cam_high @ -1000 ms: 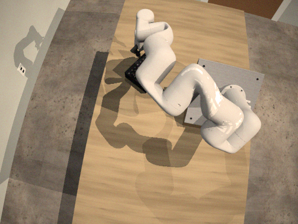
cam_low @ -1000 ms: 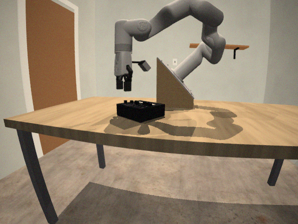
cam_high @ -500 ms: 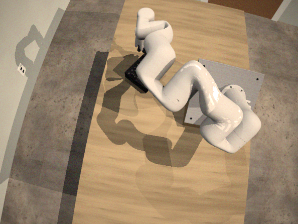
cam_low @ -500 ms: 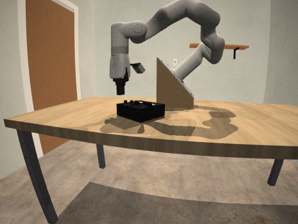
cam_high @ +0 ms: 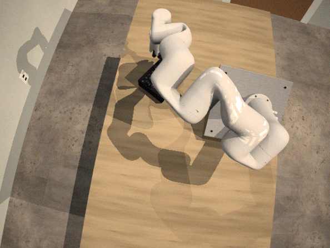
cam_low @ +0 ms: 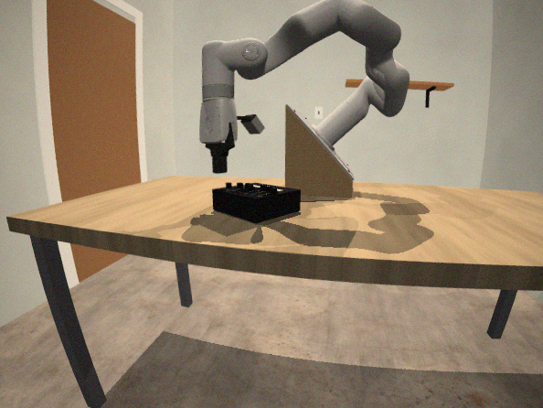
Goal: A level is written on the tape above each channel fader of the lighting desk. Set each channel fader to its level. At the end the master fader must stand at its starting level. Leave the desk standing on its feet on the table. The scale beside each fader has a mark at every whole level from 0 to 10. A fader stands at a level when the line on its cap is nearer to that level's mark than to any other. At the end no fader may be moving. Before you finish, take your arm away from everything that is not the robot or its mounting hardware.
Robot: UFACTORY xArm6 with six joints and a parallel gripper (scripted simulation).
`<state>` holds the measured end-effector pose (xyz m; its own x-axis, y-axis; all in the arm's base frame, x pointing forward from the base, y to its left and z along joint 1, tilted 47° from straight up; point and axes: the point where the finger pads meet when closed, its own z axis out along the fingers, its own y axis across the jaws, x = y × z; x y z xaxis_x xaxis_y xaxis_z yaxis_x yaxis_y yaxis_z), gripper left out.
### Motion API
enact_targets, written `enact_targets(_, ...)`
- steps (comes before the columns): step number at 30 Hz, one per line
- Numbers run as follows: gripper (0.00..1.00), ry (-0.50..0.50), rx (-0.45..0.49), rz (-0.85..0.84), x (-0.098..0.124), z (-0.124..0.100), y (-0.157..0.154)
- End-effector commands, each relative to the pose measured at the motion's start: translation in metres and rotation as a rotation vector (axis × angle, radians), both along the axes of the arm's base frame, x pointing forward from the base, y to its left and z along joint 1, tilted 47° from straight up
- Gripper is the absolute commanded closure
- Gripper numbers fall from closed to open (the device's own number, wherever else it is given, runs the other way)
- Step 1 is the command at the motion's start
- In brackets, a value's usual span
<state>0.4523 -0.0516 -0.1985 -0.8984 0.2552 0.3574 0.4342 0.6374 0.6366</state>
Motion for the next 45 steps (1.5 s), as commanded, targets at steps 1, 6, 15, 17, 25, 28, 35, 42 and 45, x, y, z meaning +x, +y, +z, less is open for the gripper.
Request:
enact_targets(1, 1.00, -0.003, -0.002, -0.002, 0.002, 0.001, -0.002)
enact_targets(6, 1.00, -0.003, -0.002, -0.002, 0.002, 0.001, -0.002)
enact_targets(15, 1.00, -0.003, -0.002, -0.002, 0.002, 0.001, -0.001)
enact_targets(17, 1.00, -0.003, -0.002, -0.002, 0.002, 0.000, -0.001)
enact_targets(25, 1.00, -0.003, -0.002, -0.002, 0.001, -0.001, 0.001)
enact_targets(28, 1.00, -0.004, -0.002, -0.002, 0.001, -0.002, 0.002)
enact_targets(35, 1.00, -0.004, -0.002, -0.002, 0.001, -0.005, 0.005)
enact_targets(42, 1.00, -0.004, -0.002, -0.002, 0.001, -0.008, 0.008)
enact_targets(45, 1.00, -0.004, -0.002, -0.002, 0.001, -0.010, 0.009)
